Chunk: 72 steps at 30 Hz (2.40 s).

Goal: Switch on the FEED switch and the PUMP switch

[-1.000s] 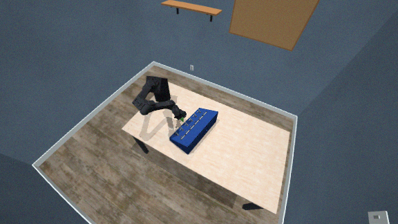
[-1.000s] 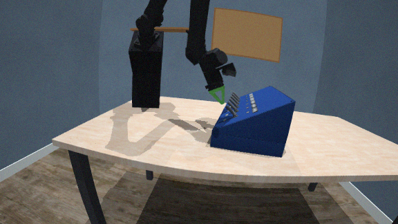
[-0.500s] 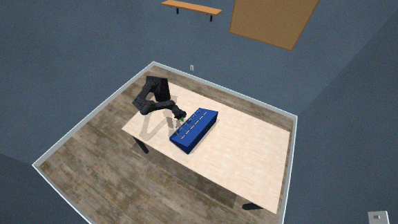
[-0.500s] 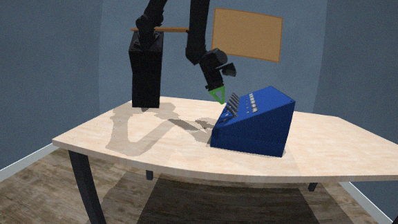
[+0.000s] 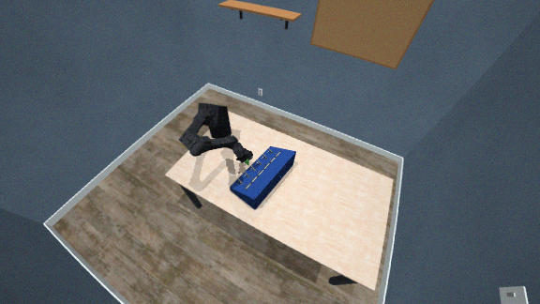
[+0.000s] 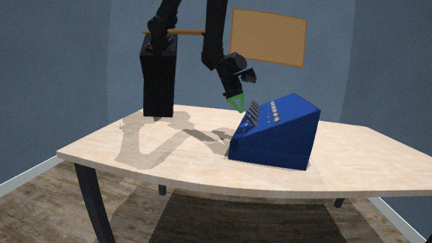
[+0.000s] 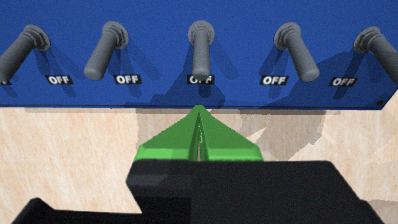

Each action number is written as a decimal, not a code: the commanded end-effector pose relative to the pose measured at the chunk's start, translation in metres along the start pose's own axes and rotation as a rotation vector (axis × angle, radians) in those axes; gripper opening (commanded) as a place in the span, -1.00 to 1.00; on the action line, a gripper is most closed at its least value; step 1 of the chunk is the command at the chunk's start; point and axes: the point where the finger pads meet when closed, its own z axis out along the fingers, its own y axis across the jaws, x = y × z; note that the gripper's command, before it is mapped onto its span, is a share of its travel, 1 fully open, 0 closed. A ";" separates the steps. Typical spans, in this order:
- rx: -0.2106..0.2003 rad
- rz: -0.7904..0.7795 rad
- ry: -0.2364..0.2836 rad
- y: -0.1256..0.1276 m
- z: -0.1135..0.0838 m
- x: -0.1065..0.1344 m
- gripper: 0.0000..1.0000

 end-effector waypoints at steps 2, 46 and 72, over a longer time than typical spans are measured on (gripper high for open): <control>0.021 0.007 -0.020 -0.012 0.002 -0.010 -1.00; 0.016 0.002 -0.013 -0.010 0.001 -0.005 -1.00; 0.016 0.003 -0.015 -0.009 -0.001 -0.003 -1.00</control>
